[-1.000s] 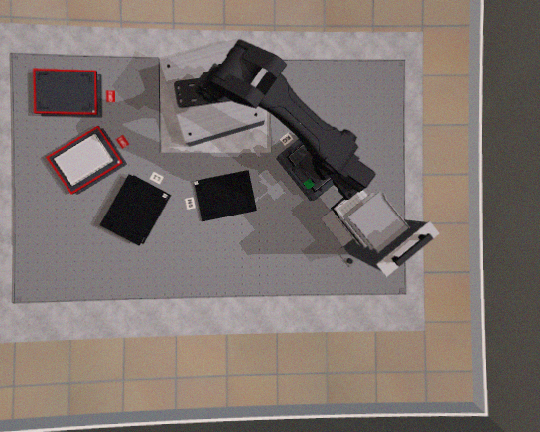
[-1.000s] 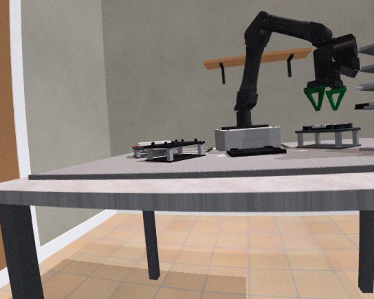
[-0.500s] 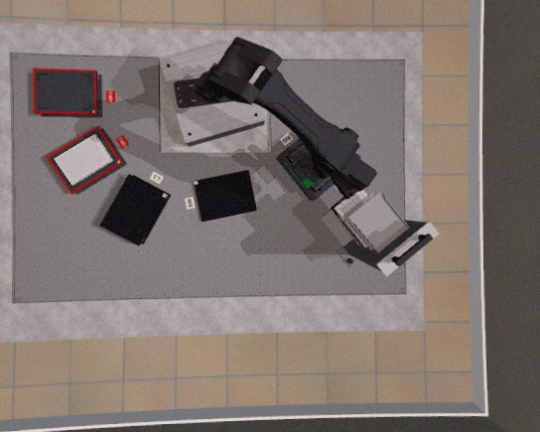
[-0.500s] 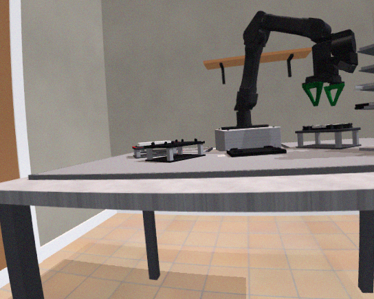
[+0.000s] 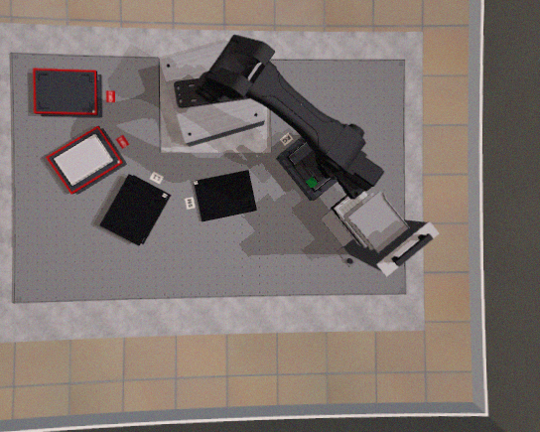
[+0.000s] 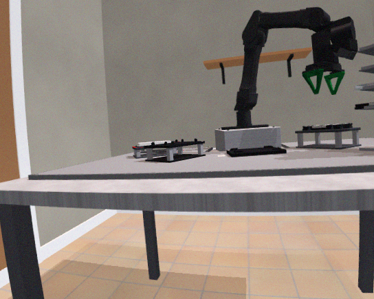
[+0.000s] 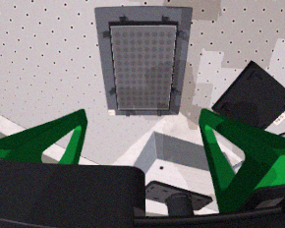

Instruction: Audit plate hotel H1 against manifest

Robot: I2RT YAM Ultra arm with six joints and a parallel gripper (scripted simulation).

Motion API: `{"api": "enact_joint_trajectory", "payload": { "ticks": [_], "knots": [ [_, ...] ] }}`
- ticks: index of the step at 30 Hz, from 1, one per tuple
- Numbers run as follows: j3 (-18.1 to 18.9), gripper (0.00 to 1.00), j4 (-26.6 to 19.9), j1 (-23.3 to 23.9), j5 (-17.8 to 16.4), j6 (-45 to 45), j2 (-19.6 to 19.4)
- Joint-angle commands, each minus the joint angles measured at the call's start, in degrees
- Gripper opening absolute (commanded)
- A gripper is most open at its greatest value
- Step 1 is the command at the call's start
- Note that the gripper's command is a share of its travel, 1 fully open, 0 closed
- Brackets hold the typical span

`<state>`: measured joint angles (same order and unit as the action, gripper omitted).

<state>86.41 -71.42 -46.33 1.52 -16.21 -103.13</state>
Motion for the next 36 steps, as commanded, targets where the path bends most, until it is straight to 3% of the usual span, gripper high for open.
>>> {"api": "enact_joint_trajectory", "payload": {
  "ticks": [1, 23, 36],
  "knots": [
    [1.31, 1.00, -1.93, -0.14, 0.02, -0.13, 1.33],
    [13.98, 1.00, -13.91, -0.40, 0.03, -0.38, 0.64],
    [12.04, 1.00, -13.53, 5.34, -0.18, 5.35, 2.33]
  ]
}}
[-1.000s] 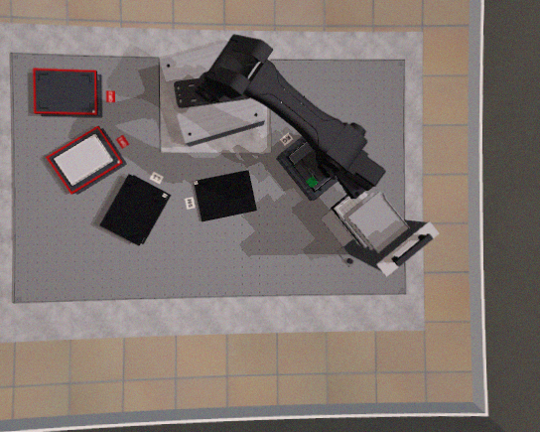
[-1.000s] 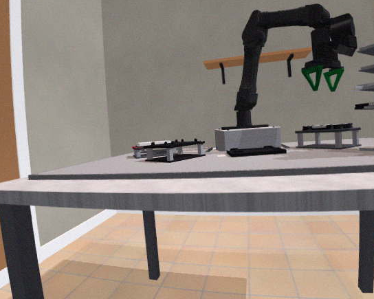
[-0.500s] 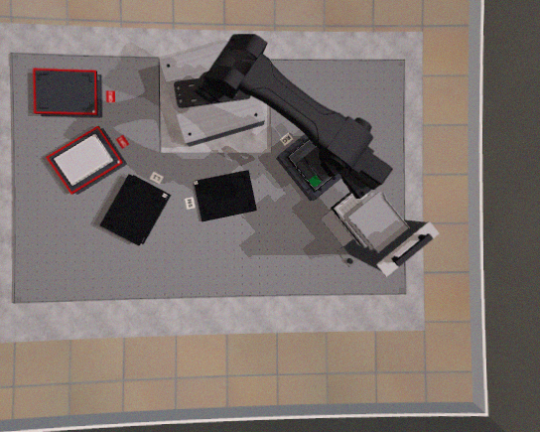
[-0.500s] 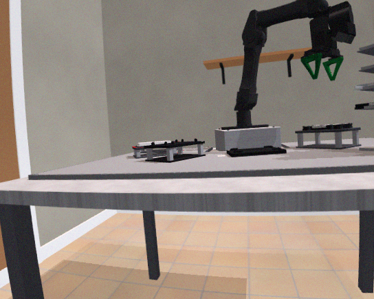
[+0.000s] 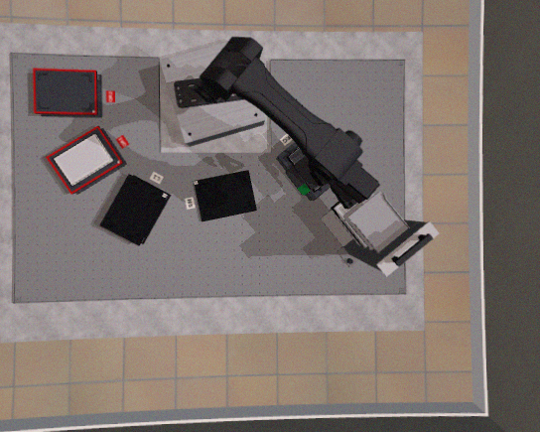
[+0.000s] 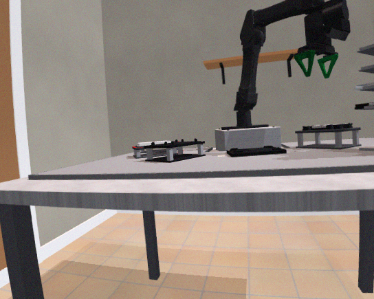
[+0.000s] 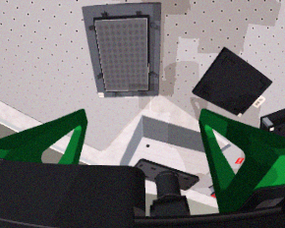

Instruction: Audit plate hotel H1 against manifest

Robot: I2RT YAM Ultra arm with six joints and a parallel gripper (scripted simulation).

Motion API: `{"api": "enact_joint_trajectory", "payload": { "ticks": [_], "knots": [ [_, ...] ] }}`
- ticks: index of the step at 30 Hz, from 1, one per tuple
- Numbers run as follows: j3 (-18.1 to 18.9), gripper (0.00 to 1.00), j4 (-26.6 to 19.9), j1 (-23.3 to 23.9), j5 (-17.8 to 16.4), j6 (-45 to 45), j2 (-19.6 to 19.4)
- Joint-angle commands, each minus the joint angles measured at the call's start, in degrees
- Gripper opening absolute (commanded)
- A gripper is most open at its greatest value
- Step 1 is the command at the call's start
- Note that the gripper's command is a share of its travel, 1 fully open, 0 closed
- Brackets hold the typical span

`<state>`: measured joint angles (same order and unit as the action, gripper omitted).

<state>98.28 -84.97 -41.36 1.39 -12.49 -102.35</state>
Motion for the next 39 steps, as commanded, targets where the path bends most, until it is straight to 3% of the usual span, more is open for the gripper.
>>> {"api": "enact_joint_trajectory", "payload": {
  "ticks": [1, 10, 14, 16, 24, 31, 33, 39],
  "knots": [
    [0.03, 1.00, 0.04, 0.96, -0.07, 2.22, 1.67],
    [-0.80, 1.00, 0.20, 6.32, -0.27, 7.58, 2.46],
    [-6.22, 1.00, 4.99, 8.58, -0.18, 9.91, 6.95],
    [-6.22, 1.00, 4.99, 8.58, -0.18, 9.91, 6.95],
    [-16.13, 1.00, 14.23, 13.81, -1.09, 15.17, 15.34],
    [-23.92, 1.00, 22.00, 19.30, -3.32, 20.33, 21.95],
    [-23.92, 1.00, 22.00, 19.30, -3.32, 20.33, 21.95],
    [-30.01, 1.00, 28.43, 24.75, -6.48, 25.02, 26.96]
  ]
}}
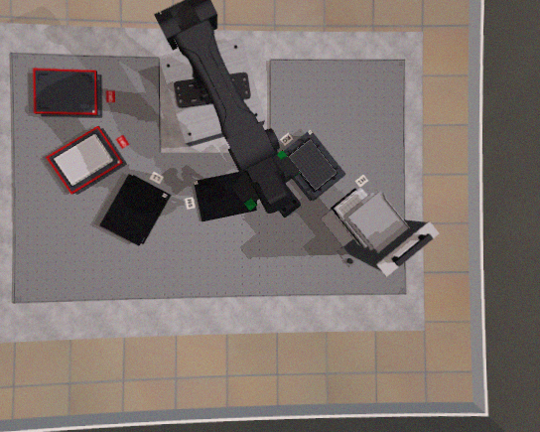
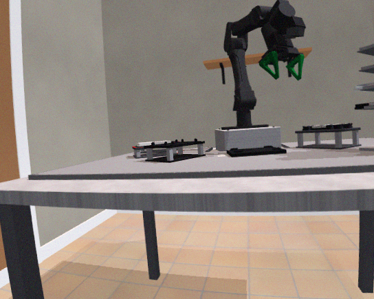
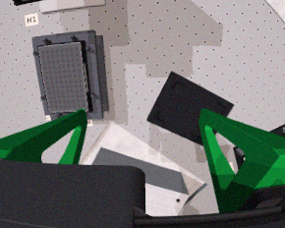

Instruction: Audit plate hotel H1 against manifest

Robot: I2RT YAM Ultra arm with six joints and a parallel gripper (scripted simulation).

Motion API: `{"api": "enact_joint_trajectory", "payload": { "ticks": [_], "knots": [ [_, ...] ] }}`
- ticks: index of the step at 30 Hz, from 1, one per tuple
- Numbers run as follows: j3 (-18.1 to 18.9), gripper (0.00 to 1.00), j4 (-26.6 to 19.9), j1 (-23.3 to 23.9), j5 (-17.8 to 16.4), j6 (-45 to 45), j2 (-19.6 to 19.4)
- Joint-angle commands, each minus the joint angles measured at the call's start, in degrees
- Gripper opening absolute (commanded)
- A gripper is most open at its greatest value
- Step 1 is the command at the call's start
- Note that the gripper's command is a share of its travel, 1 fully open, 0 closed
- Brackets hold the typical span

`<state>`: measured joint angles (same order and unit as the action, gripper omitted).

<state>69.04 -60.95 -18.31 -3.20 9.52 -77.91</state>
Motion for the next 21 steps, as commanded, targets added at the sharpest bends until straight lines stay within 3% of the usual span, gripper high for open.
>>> {"api": "enact_joint_trajectory", "payload": {
  "ticks": [1, 21],
  "knots": [
    [-1.73, 1.00, 5.46, 2.67, -2.53, 3.80, 3.29],
    [-19.79, 1.00, 26.13, 6.62, -8.90, 4.48, 17.08]
  ]
}}
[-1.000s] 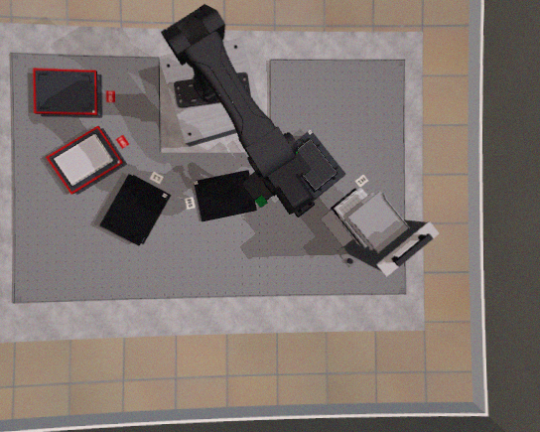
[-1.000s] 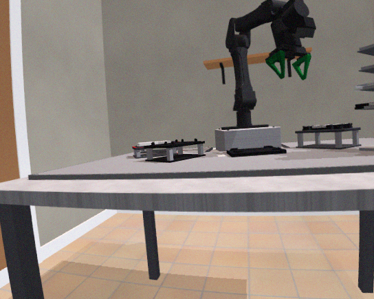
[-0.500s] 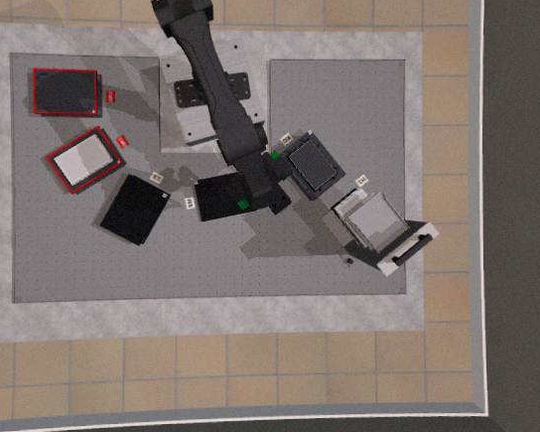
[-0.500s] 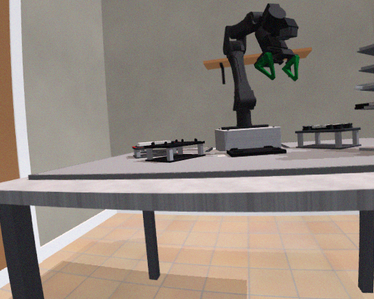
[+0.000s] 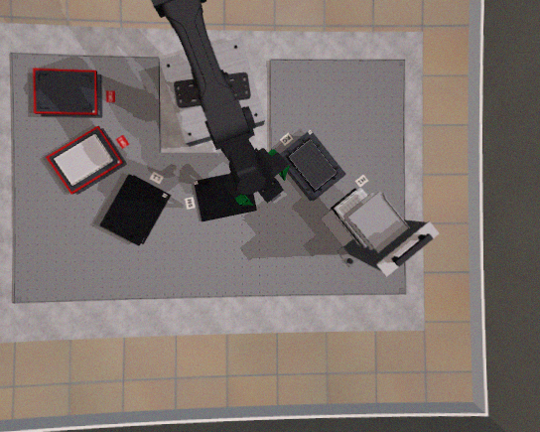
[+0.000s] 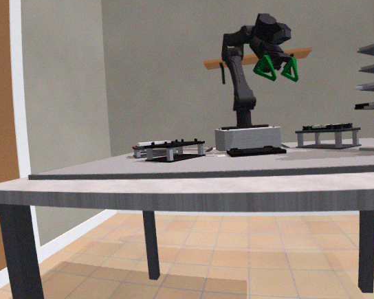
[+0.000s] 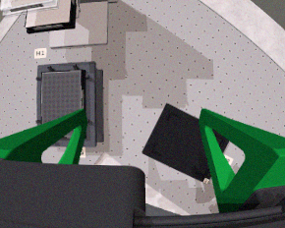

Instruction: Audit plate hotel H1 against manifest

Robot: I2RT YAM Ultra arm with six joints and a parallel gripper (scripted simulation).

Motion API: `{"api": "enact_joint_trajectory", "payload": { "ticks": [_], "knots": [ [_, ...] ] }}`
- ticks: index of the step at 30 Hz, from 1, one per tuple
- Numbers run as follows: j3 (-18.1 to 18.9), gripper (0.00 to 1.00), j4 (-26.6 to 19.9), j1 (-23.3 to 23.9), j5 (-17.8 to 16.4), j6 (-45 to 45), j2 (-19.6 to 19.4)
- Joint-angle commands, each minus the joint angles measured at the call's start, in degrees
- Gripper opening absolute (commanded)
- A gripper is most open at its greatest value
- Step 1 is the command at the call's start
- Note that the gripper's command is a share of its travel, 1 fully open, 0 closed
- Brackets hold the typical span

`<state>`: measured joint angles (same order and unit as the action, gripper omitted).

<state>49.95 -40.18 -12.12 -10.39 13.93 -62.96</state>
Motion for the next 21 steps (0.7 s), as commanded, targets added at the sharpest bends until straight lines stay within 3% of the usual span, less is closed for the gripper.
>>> {"api": "enact_joint_trajectory", "payload": {
  "ticks": [1, 5, 7, 21],
  "knots": [
    [-1.70, 1.00, 6.57, 0.64, -2.09, 0.02, 2.84],
    [-5.67, 1.00, 11.47, 1.50, -3.61, -0.24, 5.57],
    [-5.67, 1.00, 11.47, 1.50, -3.61, -0.24, 5.57],
    [-19.30, 1.00, 30.03, 4.43, -8.91, -2.29, 13.57]
  ]
}}
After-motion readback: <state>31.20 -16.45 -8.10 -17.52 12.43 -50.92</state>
